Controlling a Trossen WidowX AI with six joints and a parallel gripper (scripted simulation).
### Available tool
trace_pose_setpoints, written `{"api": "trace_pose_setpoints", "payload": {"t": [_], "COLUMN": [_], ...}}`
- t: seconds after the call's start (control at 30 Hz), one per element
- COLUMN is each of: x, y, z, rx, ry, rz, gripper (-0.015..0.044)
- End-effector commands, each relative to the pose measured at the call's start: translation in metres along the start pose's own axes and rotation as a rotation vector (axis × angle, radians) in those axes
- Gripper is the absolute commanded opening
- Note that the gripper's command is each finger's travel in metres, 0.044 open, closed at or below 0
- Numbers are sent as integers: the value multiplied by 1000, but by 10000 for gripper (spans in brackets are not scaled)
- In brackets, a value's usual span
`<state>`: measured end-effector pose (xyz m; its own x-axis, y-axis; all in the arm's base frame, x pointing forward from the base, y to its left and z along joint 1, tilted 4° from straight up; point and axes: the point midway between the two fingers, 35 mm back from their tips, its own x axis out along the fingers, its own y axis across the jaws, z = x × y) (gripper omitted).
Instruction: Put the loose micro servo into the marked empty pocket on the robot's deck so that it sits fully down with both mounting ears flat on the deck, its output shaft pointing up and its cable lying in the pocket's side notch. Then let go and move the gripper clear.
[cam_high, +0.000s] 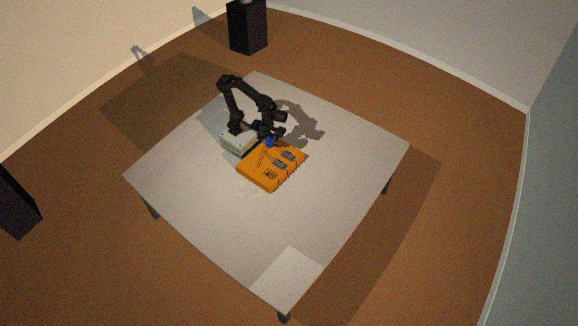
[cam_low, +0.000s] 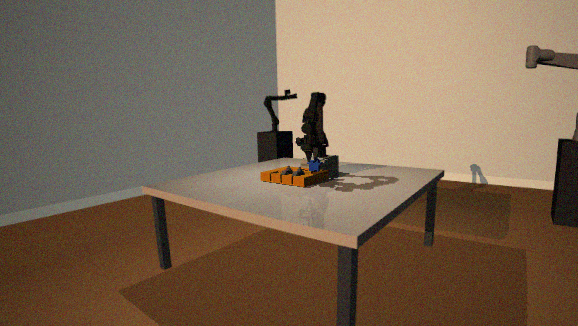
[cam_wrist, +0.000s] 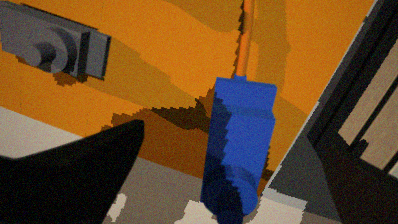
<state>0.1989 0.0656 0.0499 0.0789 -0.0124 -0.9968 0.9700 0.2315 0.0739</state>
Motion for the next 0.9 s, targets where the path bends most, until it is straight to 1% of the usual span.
{"api": "trace_pose_setpoints", "payload": {"t": [0.0, 0.07, 0.5, 0.67, 0.73, 0.77, 0.87], "x": [9, 10, 10, 10, 7, 4, -8], "y": [-2, -2, -2, -2, -2, -2, -3], "z": [1, 1, 1, 1, 1, 1, 1], "rx": [3, 3, 3, 3, 3, 3, 3], "ry": [-4, -4, -4, -4, -4, -4, -4], "rz": [-7, -7, -7, -7, -7, -7, -7], "gripper": [440, 440, 99, 65, 13, 0, 0]}}
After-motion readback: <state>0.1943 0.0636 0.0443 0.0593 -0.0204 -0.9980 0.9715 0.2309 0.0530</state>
